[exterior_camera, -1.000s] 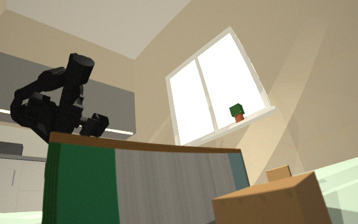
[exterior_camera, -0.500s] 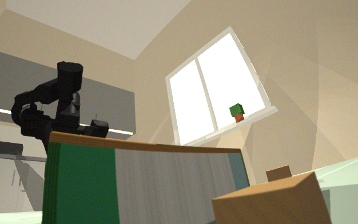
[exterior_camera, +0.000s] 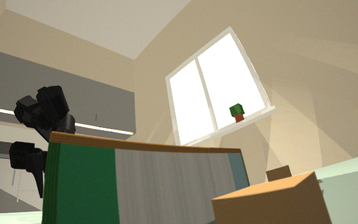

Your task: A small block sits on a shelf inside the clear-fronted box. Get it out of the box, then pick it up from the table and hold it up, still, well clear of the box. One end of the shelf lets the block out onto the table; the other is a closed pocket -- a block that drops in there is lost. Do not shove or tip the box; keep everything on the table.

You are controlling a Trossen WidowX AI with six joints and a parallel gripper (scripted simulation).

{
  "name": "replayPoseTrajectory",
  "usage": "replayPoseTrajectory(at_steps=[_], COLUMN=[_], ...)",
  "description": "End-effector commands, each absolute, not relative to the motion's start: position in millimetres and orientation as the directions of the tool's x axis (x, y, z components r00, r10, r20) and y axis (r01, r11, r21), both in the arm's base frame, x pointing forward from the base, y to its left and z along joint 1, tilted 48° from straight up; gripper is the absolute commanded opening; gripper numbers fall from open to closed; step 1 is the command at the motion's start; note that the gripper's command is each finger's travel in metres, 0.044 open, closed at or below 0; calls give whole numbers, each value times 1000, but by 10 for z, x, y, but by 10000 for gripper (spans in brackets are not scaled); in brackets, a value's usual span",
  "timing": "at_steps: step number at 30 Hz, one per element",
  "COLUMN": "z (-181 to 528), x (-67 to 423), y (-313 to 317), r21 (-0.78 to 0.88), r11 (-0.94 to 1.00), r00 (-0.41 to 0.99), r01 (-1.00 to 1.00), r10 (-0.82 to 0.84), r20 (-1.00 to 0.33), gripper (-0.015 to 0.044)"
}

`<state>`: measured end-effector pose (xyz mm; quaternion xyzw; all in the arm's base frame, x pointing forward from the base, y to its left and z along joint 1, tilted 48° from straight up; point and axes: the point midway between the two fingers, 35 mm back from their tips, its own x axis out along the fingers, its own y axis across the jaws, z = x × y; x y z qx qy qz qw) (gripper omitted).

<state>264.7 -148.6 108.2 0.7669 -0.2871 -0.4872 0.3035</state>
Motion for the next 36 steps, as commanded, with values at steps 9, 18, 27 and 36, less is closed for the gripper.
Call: replayPoseTrajectory(at_steps=[9,18,27,36], z=[917,817,721,666], x=[2647,2641,2623,2607], y=[-1624,-1727,-1829,-1890], r21=[744,744,746,748], r11=[-654,-654,-652,-650], r00=[357,357,358,358], r01=[-135,-135,-134,-134], r10=[-733,-733,-734,-735], r20=[-580,-579,-577,-575], gripper=[285,285,285,233])
